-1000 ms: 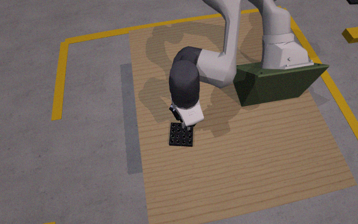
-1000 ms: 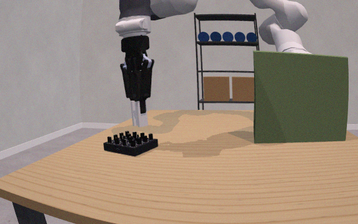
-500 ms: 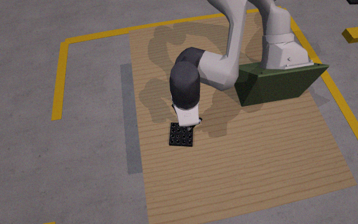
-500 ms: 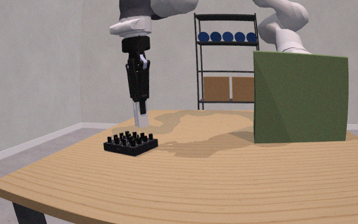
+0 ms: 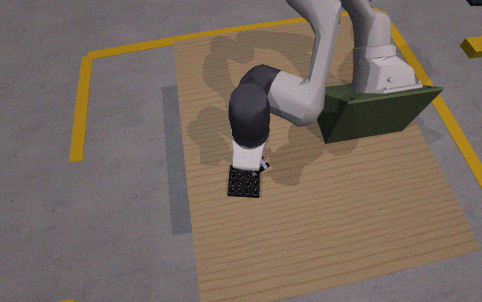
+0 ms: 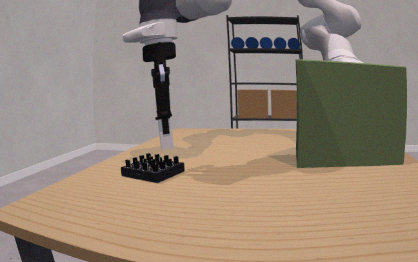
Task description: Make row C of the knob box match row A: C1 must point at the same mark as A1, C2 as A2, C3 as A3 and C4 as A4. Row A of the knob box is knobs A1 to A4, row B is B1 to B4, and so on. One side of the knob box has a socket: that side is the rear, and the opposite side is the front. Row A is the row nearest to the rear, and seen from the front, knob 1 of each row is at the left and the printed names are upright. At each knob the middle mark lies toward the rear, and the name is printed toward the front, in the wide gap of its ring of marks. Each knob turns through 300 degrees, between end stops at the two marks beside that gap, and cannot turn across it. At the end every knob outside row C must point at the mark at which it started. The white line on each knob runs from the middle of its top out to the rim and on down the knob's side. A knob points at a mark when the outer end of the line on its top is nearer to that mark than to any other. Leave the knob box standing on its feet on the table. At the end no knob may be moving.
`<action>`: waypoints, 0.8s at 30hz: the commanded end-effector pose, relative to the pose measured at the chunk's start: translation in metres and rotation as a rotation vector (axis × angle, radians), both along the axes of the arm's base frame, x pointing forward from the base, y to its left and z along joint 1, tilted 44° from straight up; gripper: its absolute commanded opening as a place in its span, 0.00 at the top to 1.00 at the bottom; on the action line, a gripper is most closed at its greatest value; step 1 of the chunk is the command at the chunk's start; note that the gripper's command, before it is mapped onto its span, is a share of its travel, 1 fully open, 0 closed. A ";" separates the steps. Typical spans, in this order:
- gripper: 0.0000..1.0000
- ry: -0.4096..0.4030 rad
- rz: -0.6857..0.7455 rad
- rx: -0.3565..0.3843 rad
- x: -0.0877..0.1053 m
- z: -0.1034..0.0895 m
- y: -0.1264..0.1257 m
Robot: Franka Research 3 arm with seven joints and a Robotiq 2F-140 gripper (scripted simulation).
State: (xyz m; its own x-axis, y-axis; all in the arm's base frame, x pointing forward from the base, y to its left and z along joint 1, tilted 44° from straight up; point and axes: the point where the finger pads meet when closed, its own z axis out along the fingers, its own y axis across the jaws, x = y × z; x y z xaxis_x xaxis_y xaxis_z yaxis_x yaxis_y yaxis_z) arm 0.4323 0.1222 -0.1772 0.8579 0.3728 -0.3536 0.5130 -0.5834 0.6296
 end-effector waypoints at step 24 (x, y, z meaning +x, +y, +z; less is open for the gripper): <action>0.88 -0.405 -0.391 0.019 -0.002 0.000 0.002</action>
State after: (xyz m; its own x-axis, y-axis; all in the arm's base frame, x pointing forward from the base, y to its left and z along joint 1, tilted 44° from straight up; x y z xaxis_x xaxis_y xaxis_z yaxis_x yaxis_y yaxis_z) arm 0.4314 0.1228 -0.1759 0.9932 0.0969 -0.0640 0.1132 -0.6845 0.7201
